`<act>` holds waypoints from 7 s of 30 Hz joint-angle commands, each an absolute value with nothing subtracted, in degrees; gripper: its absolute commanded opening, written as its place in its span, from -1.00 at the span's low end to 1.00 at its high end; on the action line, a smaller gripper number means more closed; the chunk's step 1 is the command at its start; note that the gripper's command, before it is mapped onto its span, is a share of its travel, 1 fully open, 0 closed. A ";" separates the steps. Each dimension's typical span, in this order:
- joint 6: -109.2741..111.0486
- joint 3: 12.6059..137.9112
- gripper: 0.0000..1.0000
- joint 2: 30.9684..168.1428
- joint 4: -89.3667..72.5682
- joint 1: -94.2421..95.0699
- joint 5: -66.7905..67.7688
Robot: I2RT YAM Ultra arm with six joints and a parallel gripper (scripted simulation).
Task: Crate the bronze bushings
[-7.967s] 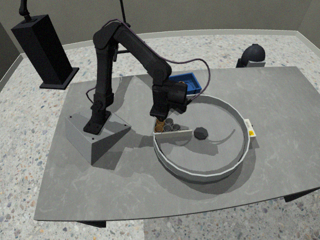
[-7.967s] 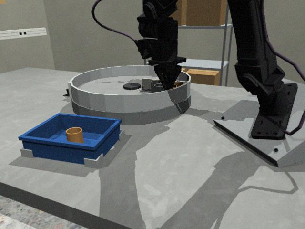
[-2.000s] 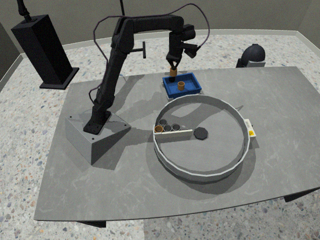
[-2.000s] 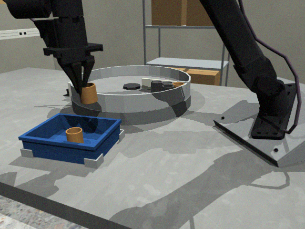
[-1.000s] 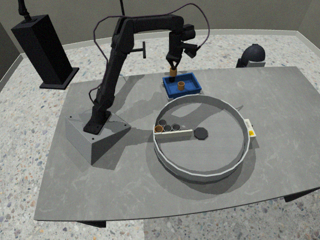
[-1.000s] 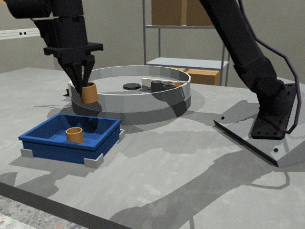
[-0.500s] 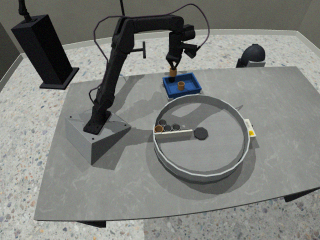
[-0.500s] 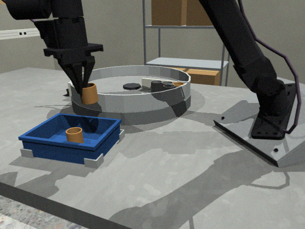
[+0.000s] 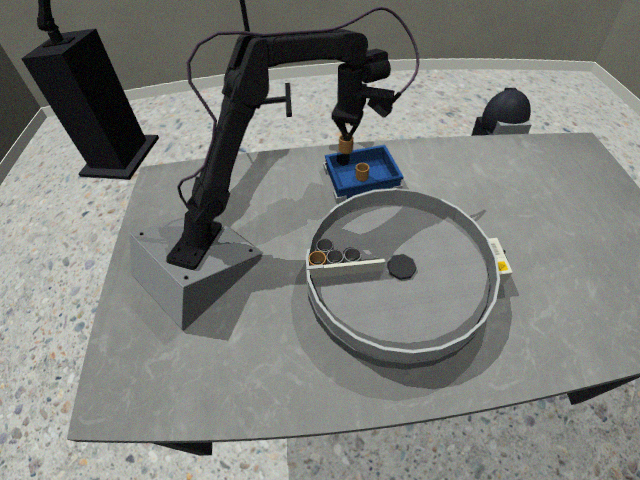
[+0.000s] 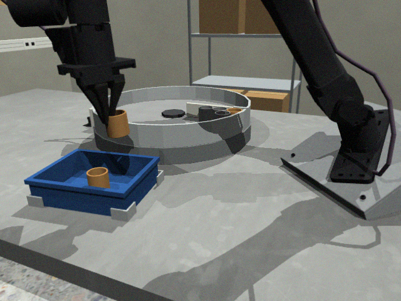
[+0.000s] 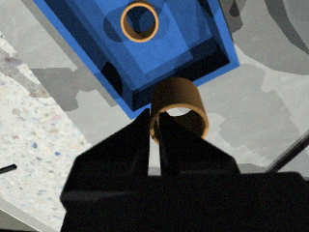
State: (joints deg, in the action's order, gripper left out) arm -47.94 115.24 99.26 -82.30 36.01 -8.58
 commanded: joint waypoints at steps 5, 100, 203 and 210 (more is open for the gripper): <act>-48.24 117.78 -1.00 98.08 -82.79 35.73 -7.65; -48.24 116.03 -1.00 97.50 -82.07 35.89 -7.63; -49.95 104.43 -1.00 98.44 -68.19 37.94 -6.88; -49.95 104.43 -1.00 98.44 -68.19 37.94 -6.88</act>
State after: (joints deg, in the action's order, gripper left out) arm -49.65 102.06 100.20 -67.88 37.76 -7.86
